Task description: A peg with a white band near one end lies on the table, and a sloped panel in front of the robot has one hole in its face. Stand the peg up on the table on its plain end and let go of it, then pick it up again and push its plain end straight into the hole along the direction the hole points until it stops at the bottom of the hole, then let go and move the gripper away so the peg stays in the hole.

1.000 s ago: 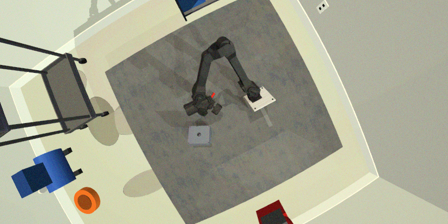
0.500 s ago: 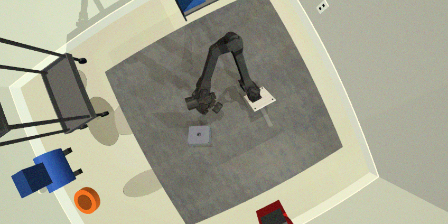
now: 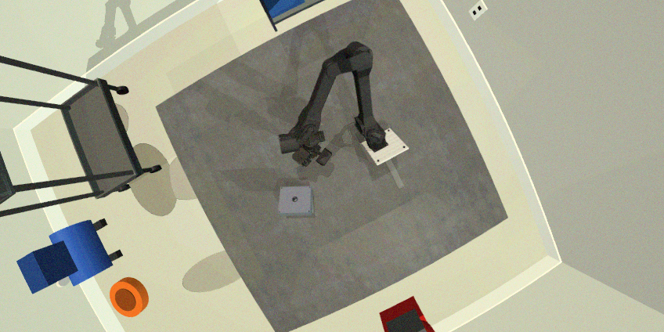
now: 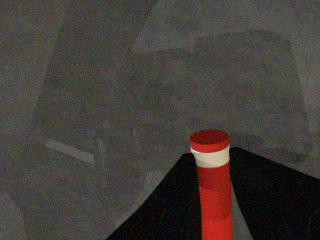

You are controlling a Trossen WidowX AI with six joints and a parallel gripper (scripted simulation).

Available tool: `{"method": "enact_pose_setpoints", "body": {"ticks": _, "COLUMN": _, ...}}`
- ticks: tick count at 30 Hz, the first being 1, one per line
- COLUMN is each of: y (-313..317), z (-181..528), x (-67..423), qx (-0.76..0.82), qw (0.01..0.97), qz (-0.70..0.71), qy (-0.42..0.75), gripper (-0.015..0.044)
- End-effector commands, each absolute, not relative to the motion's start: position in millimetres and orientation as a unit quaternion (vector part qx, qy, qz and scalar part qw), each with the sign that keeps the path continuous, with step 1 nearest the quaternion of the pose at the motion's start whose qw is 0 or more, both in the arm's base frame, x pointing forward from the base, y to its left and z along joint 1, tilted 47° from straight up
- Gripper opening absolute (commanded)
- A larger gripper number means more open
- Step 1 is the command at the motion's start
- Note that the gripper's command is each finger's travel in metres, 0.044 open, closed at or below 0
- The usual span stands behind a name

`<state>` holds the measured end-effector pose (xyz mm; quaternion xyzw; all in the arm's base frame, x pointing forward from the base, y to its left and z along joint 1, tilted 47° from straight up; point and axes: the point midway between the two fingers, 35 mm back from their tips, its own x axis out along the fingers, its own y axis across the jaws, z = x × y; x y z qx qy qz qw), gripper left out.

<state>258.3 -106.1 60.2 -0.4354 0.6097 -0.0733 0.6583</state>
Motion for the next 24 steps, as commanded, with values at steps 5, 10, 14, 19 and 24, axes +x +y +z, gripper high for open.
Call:
{"method": "enact_pose_setpoints", "body": {"ticks": 5, "y": -104, "z": 61, "x": 252, "qx": -0.438, "qw": 0.678, "qz": -0.053, "qy": 0.588, "gripper": 0.0049}}
{"method": "enact_pose_setpoints", "body": {"ticks": 10, "y": -104, "z": 63, "x": 250, "qx": -0.439, "qw": 0.690, "qz": -0.043, "qy": 0.574, "gripper": 0.0049}}
{"method": "enact_pose_setpoints", "body": {"ticks": 14, "y": -103, "z": 65, "x": 248, "qx": -0.440, "qw": 0.700, "qz": -0.035, "qy": 0.562, "gripper": 0.0049}}
{"method": "enact_pose_setpoints", "body": {"ticks": 19, "y": -102, "z": 68, "x": 245, "qx": -0.441, "qw": 0.712, "qz": -0.026, "qy": 0.546, "gripper": 0.0049}}
{"method": "enact_pose_setpoints", "body": {"ticks": 24, "y": -102, "z": 70, "x": 243, "qx": -0.442, "qw": 0.723, "qz": -0.016, "qy": 0.531, "gripper": 0.0049}}
